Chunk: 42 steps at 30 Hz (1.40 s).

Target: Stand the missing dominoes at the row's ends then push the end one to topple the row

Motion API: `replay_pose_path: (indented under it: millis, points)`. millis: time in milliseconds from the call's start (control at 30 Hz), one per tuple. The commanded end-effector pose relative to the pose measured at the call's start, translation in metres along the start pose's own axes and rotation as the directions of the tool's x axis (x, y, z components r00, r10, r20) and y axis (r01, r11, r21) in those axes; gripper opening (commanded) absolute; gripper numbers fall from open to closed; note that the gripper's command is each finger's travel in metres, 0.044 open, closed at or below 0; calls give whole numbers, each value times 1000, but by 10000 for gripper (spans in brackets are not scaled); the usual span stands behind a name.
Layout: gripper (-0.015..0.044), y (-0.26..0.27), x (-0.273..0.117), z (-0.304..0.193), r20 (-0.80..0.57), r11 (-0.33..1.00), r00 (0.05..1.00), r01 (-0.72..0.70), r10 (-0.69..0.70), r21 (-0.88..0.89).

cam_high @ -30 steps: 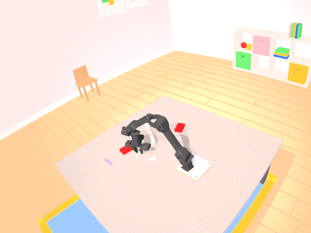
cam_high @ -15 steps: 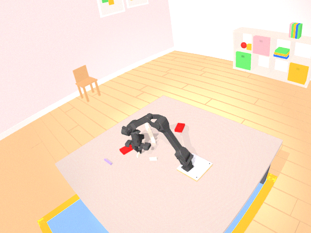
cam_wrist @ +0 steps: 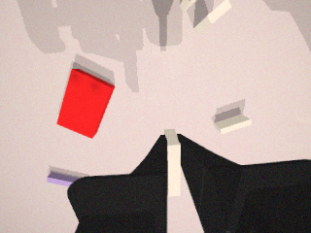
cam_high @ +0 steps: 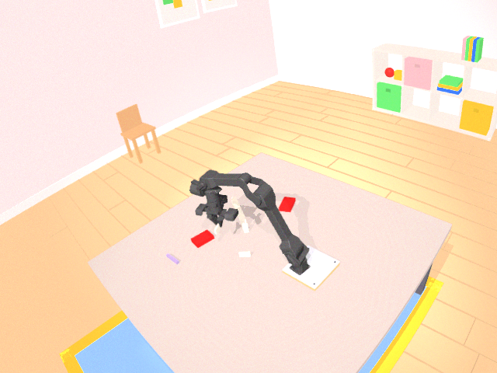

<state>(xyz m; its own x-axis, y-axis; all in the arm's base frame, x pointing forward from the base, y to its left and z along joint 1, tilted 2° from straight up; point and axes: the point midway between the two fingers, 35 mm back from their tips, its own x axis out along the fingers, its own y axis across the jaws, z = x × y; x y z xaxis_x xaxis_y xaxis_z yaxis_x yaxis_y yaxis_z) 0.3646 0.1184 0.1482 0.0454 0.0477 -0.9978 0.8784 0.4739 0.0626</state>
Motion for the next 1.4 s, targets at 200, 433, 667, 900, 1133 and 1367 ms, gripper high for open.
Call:
replay_pose_path:
  millis: [200, 433, 667, 900, 1133, 1367]
  points:
    - [26, 38, -6, -91, -7, 671, 1000, -2, -5, -742]
    - [26, 45, -6, -129, -11, 410, 1000, -9, -4, -912]
    - [26, 45, -6, -129, -11, 410, 1000, -9, -4, -912]
    - [26, 54, 1, -130, 5, 391, 999, -9, 36, -920]
    - [26, 75, 20, -135, 46, 338, 988, -6, 147, -941]
    - [26, 90, 36, -142, 73, 289, 966, -1, 248, -957]
